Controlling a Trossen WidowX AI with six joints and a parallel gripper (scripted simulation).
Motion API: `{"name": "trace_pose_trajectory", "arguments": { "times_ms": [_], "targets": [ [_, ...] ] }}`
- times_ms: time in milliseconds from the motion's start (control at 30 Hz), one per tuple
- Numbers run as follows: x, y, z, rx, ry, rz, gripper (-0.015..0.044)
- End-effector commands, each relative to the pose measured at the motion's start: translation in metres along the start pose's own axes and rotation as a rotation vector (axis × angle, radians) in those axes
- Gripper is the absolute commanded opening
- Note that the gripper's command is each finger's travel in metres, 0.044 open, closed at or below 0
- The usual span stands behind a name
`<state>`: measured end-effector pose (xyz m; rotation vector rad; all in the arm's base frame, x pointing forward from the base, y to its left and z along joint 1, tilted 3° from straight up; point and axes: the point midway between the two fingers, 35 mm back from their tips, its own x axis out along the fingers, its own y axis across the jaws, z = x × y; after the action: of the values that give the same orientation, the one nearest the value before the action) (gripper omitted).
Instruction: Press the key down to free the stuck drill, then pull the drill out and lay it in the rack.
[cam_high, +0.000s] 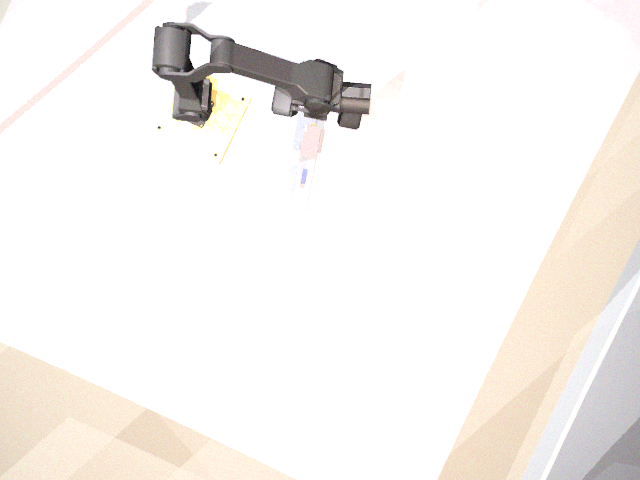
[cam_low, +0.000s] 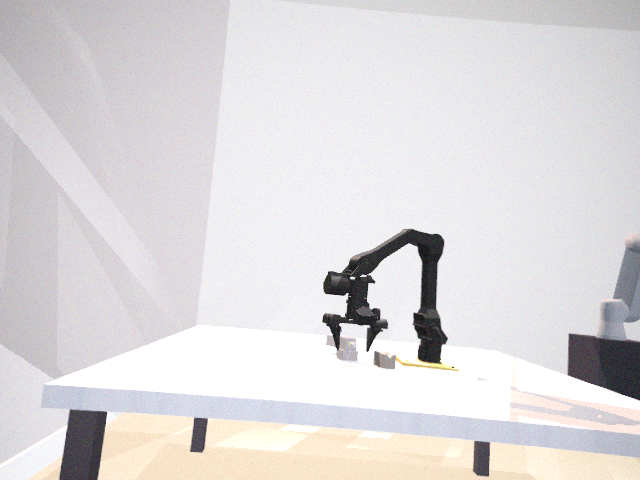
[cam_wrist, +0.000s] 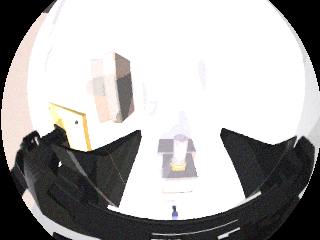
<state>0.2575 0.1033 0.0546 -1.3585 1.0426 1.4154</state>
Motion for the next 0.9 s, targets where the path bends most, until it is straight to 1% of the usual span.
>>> {"name": "trace_pose_trajectory", "arguments": {
  "times_ms": [0, 433, 867],
  "targets": [
    [0.0115, 0.0038, -0.0024, -0.005, 0.0, 0.018, 0.044],
    [0.0168, 0.0045, -0.0039, -0.005, 0.0, 0.018, 0.044],
    [0.0136, 0.0023, -0.0036, 0.001, 0.001, 0.008, 0.0099]
  ]
}}
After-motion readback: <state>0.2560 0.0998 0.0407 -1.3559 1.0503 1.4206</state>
